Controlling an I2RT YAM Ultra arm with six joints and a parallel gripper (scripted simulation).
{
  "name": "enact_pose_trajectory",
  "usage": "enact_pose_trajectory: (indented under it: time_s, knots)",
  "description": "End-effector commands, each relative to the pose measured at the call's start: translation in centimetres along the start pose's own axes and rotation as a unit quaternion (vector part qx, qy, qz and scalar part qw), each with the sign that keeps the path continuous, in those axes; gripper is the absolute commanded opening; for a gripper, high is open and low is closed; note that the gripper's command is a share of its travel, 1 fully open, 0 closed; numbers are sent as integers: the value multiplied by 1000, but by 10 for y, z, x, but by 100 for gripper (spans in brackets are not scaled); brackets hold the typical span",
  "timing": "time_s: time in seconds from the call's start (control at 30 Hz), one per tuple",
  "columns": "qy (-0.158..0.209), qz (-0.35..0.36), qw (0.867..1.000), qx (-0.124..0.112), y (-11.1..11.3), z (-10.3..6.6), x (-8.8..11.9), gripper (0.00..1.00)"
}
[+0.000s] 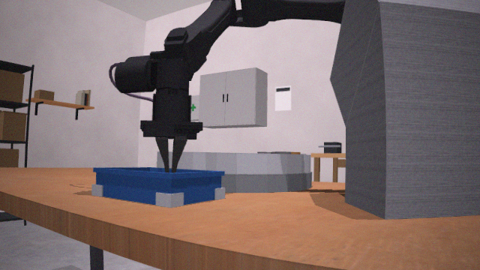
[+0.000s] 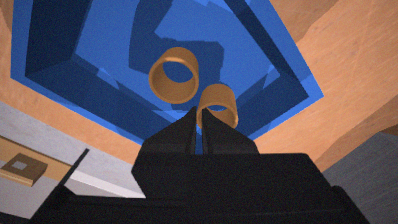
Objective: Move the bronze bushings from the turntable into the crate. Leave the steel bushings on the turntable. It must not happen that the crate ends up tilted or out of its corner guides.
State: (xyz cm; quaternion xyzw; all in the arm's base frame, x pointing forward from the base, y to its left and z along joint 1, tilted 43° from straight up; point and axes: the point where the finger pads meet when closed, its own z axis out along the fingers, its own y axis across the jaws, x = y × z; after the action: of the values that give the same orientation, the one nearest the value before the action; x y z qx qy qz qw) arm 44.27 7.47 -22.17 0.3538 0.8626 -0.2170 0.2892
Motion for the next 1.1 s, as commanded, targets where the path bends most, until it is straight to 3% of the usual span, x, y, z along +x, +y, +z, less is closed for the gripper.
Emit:
enact_pose_trajectory:
  time_s: [0.0, 1.07]
  knots:
    - [-11, 1, 1000, -21, 13, -17, -8, 0]
    - [-12, 4, 1000, -24, 22, -21, -17, 0]
